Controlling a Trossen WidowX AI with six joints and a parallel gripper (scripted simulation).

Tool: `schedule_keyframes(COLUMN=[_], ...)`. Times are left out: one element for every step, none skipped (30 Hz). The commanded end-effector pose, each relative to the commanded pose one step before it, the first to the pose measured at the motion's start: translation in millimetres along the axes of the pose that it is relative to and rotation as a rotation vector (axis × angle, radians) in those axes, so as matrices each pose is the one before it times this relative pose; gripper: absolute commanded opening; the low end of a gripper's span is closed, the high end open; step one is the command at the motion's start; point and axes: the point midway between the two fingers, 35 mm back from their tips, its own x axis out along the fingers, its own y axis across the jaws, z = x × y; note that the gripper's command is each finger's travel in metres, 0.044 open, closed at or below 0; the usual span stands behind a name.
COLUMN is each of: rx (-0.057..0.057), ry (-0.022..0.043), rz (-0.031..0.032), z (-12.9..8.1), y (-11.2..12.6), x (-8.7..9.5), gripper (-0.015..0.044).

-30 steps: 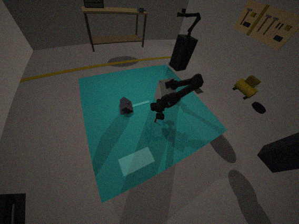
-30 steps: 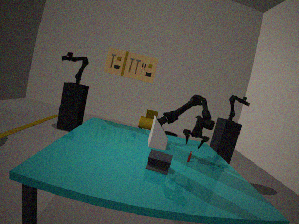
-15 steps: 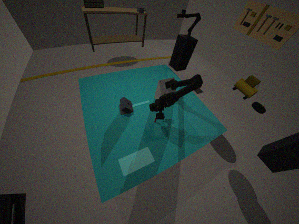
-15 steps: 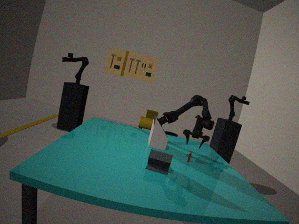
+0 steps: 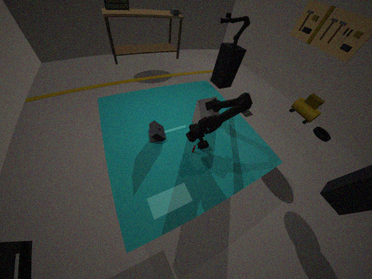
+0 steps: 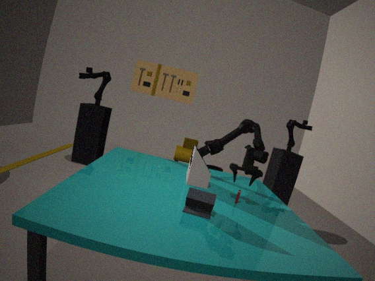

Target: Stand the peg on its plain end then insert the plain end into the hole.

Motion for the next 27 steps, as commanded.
schedule_keyframes(rx=[-0.0967, -0.0255, -0.0255, -0.0255, -0.0255, -0.0255, -0.0255, -0.0255, -0.0255, -0.0255, -0.0255, -0.0255, -0.0255, -0.0255, -0.0255, -0.0255, -0.0255, -0.0255, -0.0255, -0.0255, -0.0255, -0.0255, -0.0255, -0.0255, -0.0255, -0.0255, -0.0255], ry=[0.00187, -0.00011, -0.00011, -0.00011, -0.00011, -0.00011, -0.00010, -0.00010, 0.00002, 0.00001, 0.00001, 0.00001, 0.00001, 0.00001, 0.00001, 0.00001, 0.00001, 0.00001, 0.00001, 0.00001, 0.00001, 0.00001, 0.00001, 0.00001, 0.00001, 0.00001, 0.00001], rz=[0.00017, -0.00007, -0.00007, -0.00008, -0.00008, -0.00008, -0.00008, -0.00009, 0.00001, 0.00001, 0.00002, 0.00002, 0.00002, 0.00002, 0.00002, 0.00002, 0.00002, 0.00002, 0.00002, 0.00002, 0.00002, 0.00002, 0.00002, 0.00002, 0.00002, 0.00002, 0.00002], z=[0.32, 0.02, 0.02, 0.02, 0.02, 0.02, 0.02, 0.02, 0.00, 0.00, 0.00, 0.00, 0.00, 0.00, 0.00, 0.00, 0.00, 0.00, 0.00, 0.00, 0.00, 0.00, 0.00, 0.00, 0.00, 0.00, 0.00], y=[-0.51, -0.02, -0.02, -0.02, -0.02, -0.02, -0.02, -0.02, 0.00, 0.00, 0.00, 0.00, 0.00, 0.00, 0.00, 0.00, 0.00, 0.00, 0.00, 0.00, 0.00, 0.00, 0.00, 0.00, 0.00, 0.00, 0.00], x=[1.40, 0.14, 0.14, 0.14, 0.14, 0.14, 0.14, 0.14, 0.15, 0.15, 0.15, 0.15, 0.15, 0.15, 0.15, 0.15, 0.15, 0.15, 0.15, 0.15, 0.15, 0.15, 0.15, 0.15, 0.15, 0.15, 0.15], gripper=[0.0440, 0.0440, 0.0440, 0.0440, 0.0440, 0.0440, 0.0440, 0.0440, 0.0440, 0.0440, 0.0440, 0.0440, 0.0440, 0.0440, 0.0440, 0.0440, 0.0440, 0.0440, 0.0440, 0.0440, 0.0440, 0.0440, 0.0440, 0.0440, 0.0440, 0.0440, 0.0440])
